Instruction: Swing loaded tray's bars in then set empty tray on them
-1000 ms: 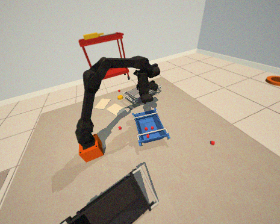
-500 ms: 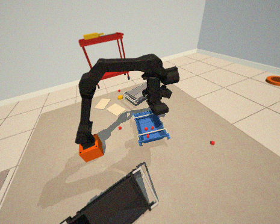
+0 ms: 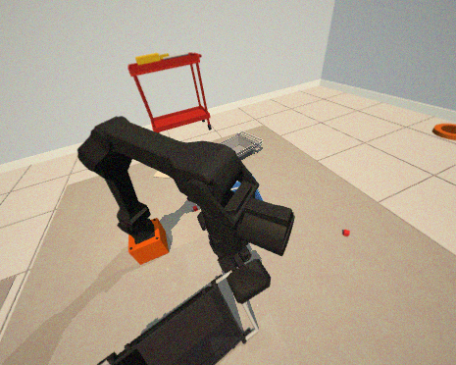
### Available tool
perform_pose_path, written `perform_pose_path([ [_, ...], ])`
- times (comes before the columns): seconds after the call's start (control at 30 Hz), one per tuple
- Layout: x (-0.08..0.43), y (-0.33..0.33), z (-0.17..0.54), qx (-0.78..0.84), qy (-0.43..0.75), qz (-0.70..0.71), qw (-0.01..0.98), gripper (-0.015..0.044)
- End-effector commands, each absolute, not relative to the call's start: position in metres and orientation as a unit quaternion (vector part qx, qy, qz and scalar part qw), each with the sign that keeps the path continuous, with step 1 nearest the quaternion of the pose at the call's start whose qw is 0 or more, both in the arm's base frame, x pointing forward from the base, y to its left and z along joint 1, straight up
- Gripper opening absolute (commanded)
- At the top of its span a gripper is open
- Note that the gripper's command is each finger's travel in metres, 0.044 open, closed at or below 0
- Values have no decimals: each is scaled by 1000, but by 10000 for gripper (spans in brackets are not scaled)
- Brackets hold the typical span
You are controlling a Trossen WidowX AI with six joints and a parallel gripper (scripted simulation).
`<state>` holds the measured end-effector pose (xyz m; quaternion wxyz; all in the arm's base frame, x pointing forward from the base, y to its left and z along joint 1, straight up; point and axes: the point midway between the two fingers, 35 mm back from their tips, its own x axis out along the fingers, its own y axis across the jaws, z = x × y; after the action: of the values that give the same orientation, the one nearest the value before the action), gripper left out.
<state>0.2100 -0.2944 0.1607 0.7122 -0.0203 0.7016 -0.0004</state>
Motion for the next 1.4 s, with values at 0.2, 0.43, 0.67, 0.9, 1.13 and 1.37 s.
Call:
perform_pose_path([
  [0.2,60,-337,161,-62,705,35,706,0],
  [0.43,49,-338,160,-64,706,39,705,0],
  [0.67,50,-341,137,-65,706,39,705,0],
  [0.9,50,-342,105,-65,706,39,705,0],
  [1.13,49,-340,81,-64,706,39,705,0],
  [1.37,49,-336,81,-64,706,39,705,0],
])
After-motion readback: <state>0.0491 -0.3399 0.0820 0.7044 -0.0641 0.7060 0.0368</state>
